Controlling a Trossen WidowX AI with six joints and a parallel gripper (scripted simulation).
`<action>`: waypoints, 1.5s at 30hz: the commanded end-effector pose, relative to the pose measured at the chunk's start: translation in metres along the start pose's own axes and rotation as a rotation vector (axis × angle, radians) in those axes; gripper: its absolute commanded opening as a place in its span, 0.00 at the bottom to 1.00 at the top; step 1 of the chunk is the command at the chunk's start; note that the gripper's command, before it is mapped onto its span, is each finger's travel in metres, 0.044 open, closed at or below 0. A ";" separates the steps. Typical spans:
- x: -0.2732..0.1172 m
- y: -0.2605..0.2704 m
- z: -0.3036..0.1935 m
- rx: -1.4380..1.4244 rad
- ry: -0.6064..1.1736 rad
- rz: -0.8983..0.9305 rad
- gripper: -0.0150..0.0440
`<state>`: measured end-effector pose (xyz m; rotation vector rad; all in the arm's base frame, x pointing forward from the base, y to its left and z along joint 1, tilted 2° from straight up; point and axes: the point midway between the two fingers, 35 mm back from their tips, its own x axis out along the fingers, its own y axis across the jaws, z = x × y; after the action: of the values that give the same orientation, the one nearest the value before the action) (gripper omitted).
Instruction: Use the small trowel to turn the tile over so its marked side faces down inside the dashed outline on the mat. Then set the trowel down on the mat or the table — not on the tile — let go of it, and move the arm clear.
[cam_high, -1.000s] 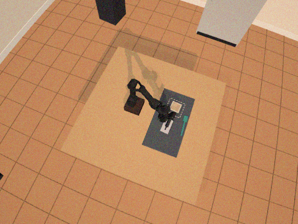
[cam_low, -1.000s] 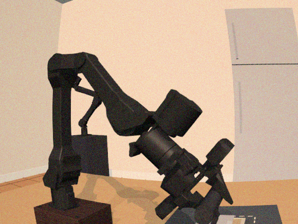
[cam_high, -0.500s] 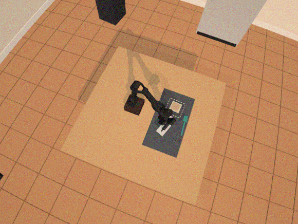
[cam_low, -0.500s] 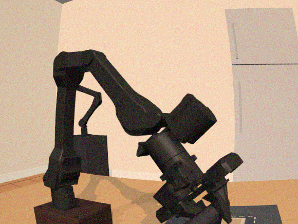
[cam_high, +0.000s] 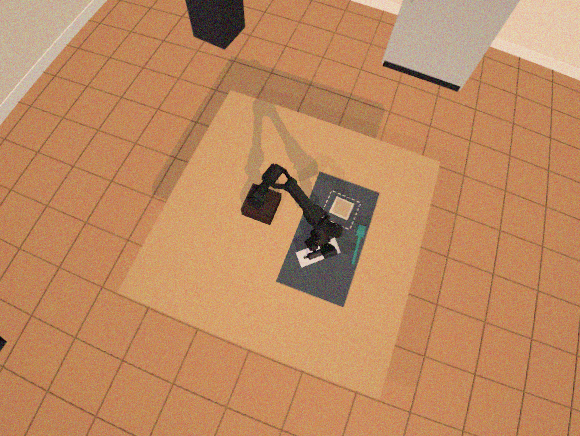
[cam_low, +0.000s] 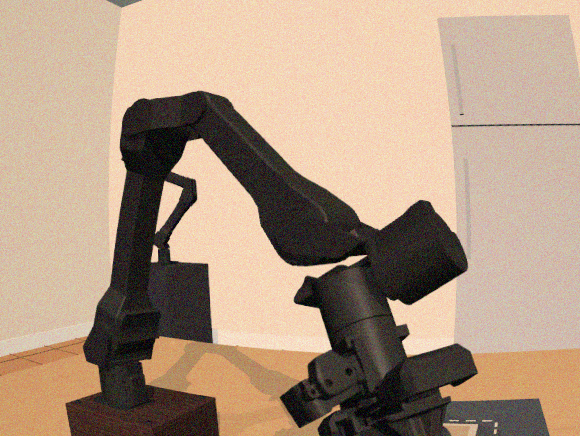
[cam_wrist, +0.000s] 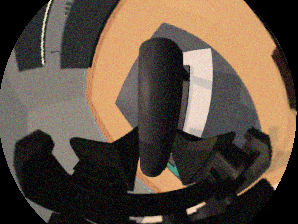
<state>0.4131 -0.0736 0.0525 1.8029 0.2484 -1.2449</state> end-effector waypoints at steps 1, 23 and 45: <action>0.006 0.010 0.009 0.092 -0.076 0.009 0.25; 0.035 0.041 0.075 0.553 -0.529 0.121 0.25; 0.044 0.056 0.108 0.750 -0.740 0.286 0.25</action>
<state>0.3965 -0.1993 0.0382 1.7136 -0.9506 -1.8322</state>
